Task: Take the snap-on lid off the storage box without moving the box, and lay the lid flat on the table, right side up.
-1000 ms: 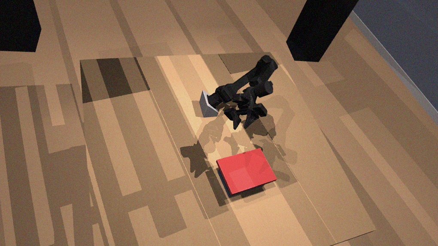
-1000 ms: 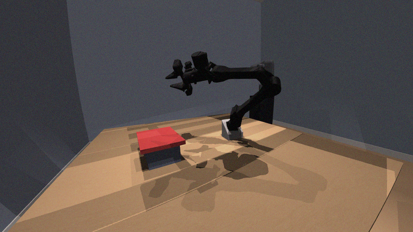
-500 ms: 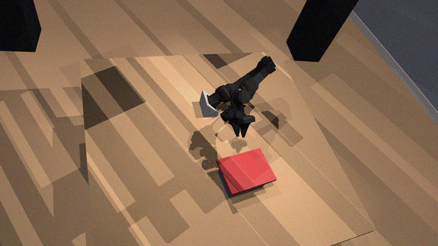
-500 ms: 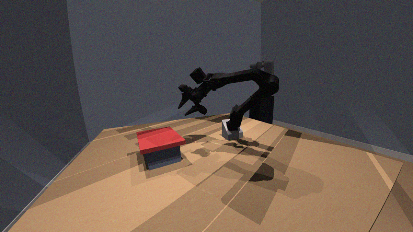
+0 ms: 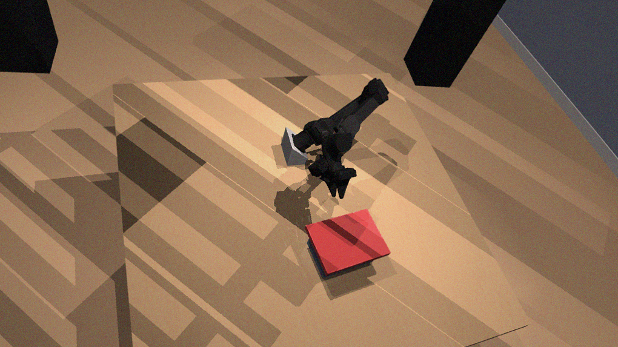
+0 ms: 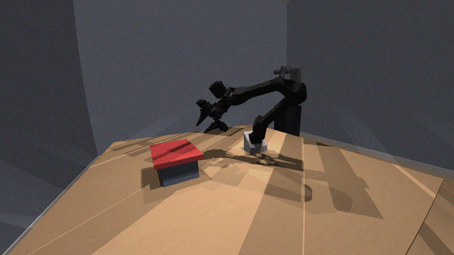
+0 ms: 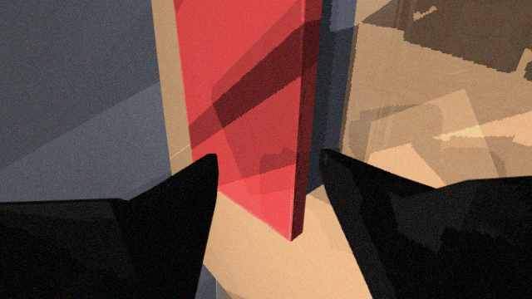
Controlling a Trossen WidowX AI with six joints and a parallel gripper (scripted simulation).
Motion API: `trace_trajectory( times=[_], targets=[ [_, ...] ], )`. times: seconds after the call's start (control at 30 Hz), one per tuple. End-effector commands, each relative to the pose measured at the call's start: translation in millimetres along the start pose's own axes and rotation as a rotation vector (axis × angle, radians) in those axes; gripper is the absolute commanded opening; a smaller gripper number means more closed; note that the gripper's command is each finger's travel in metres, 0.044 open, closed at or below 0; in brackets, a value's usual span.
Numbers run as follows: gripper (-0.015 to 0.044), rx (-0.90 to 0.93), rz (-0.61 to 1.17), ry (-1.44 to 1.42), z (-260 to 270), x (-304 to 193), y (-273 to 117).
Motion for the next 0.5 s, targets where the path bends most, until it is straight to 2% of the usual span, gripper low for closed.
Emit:
trace_trajectory(
  times=[0.0,0.47],
  targets=[
    [0.0235,-0.003,0.005,0.013,-26,-4,17],
    [0.0235,-0.008,0.002,0.010,-26,-2,31]
  ],
)
Point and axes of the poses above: the point midway between the two fingers, 35 mm back from their tips, its own y axis out along the fingers, its own z axis across the jaws, x = y × z, the point moved 2 cm from there along -y, back along the fingers, and after that the axes turned 2 degrees about -y, right-handed, at the moved point
